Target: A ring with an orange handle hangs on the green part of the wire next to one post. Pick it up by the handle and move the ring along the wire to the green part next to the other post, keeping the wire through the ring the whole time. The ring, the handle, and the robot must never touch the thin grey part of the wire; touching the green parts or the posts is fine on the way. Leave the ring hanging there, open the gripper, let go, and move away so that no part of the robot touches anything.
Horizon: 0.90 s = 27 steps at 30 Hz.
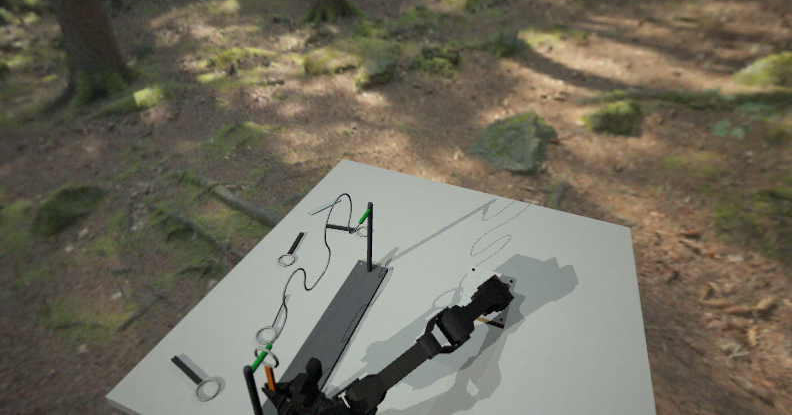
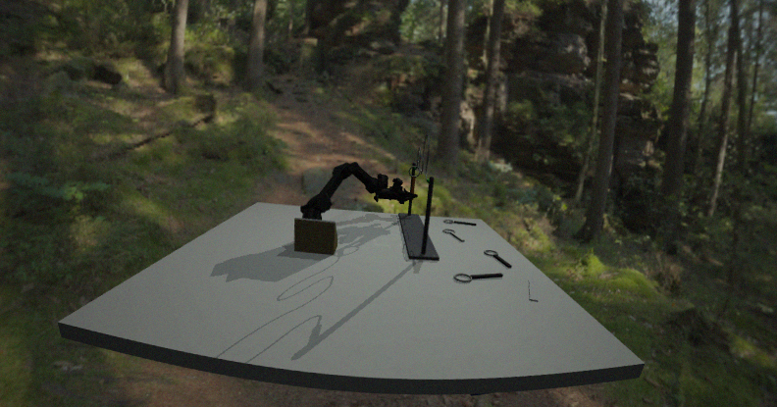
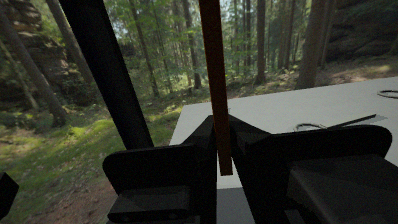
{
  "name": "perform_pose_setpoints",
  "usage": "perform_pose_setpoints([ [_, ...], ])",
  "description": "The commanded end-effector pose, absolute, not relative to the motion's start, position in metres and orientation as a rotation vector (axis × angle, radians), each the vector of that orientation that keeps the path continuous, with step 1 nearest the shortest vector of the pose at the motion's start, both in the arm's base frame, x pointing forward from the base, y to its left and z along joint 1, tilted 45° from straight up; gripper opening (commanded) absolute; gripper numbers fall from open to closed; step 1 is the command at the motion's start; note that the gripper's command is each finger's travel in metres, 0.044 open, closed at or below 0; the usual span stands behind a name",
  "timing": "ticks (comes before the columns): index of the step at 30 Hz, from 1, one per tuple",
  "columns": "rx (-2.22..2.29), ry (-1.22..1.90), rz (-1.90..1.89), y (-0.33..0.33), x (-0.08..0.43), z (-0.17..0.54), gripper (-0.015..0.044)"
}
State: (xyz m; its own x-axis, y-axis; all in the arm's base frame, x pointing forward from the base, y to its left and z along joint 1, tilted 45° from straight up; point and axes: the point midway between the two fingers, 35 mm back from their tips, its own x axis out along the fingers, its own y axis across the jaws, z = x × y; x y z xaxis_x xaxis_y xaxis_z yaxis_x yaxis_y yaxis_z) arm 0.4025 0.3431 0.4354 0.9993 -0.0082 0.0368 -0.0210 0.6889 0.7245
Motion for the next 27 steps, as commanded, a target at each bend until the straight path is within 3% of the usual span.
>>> perform_pose_setpoints([
  [1,0.812,-0.038,0.008,0.343,0.402,0.436,-0.015],
  [27,0.81,-0.044,0.015,0.33,0.402,0.447,-0.015],
])
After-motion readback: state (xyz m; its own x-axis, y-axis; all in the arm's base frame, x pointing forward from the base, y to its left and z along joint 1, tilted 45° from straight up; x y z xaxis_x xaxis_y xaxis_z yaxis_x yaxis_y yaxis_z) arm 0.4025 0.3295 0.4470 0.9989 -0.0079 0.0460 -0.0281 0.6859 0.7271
